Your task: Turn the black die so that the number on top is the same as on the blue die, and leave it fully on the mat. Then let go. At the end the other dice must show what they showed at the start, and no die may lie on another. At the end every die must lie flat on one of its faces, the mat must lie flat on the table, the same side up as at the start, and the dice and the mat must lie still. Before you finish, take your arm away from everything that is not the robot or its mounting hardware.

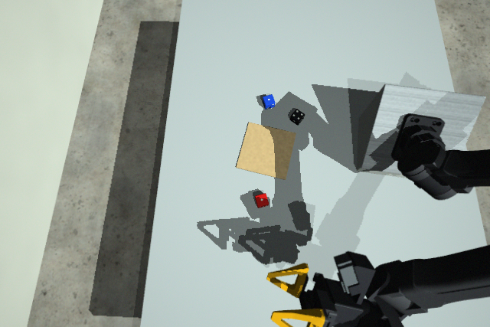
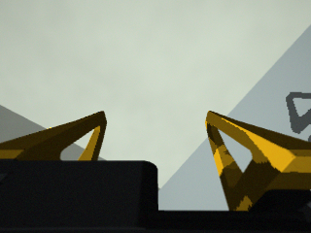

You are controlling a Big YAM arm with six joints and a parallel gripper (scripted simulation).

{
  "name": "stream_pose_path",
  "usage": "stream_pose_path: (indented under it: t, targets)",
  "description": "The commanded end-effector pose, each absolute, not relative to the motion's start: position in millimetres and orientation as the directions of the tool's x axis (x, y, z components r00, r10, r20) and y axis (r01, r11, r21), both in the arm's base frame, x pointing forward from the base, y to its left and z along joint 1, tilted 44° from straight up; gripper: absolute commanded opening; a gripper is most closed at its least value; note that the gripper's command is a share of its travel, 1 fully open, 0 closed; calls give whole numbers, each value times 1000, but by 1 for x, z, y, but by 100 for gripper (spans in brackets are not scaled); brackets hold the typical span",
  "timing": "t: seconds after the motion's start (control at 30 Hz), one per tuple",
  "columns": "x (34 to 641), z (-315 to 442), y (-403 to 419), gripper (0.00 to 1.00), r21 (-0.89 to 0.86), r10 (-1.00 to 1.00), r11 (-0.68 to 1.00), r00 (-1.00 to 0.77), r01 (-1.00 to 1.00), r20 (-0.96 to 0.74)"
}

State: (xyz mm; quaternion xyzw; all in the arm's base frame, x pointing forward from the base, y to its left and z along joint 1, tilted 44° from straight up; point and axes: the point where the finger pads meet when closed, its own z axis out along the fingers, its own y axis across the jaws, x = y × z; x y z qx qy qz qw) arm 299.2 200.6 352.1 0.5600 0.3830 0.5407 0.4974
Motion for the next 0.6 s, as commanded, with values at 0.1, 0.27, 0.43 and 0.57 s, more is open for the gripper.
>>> stream_pose_path:
  t: [0.1, 0.27, 0.43, 0.57]
  targets:
    - [299, 355, 200, 100, 969, 965, -218, 122, -113, 231]
    - [299, 355, 200, 100, 969, 965, -218, 122, -113, 231]
    - [299, 355, 200, 100, 969, 965, -218, 122, -113, 231]
    - [300, 383, 196, 100, 951, 950, -270, 121, -148, 288]
